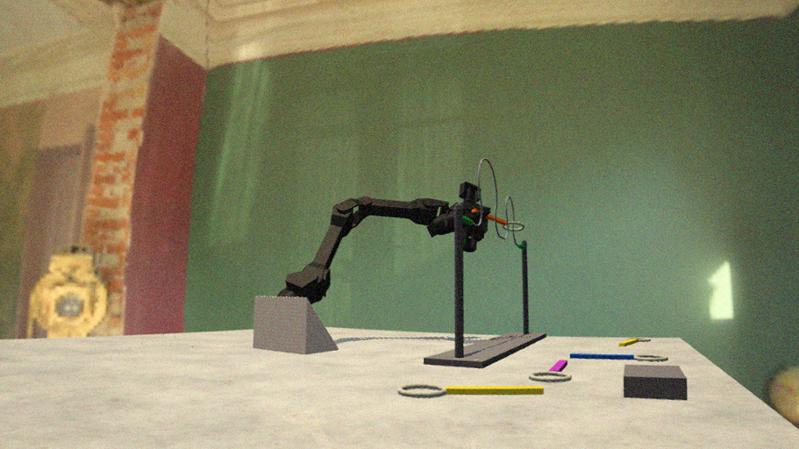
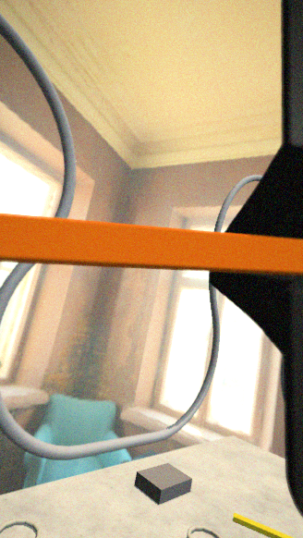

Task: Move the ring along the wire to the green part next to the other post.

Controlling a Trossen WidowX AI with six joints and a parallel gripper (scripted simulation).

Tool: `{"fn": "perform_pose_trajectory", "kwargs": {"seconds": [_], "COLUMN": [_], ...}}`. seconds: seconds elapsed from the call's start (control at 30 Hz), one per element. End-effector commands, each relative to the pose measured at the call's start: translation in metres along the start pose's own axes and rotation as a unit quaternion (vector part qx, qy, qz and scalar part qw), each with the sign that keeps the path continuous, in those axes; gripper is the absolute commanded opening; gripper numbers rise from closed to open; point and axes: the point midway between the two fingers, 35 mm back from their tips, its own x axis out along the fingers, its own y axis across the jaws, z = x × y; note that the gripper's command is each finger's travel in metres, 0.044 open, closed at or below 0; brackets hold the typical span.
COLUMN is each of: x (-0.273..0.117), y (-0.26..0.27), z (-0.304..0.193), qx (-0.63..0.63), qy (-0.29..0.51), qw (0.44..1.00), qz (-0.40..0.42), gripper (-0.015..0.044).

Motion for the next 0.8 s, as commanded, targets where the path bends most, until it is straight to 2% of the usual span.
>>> {"fn": "perform_pose_trajectory", "kwargs": {"seconds": [0.0,0.33,0.77], "x": [-0.001,-0.003,-0.004], "y": [-0.010,-0.024,-0.020], "z": [0.000,0.002,0.003], "qx": [-0.011,-0.029,0.032], "qy": [0.001,0.002,0.000], "qw": [1.000,0.999,0.999], "qz": [-0.013,-0.021,0.017], "gripper": [-0.0150,-0.0150,-0.0150]}}
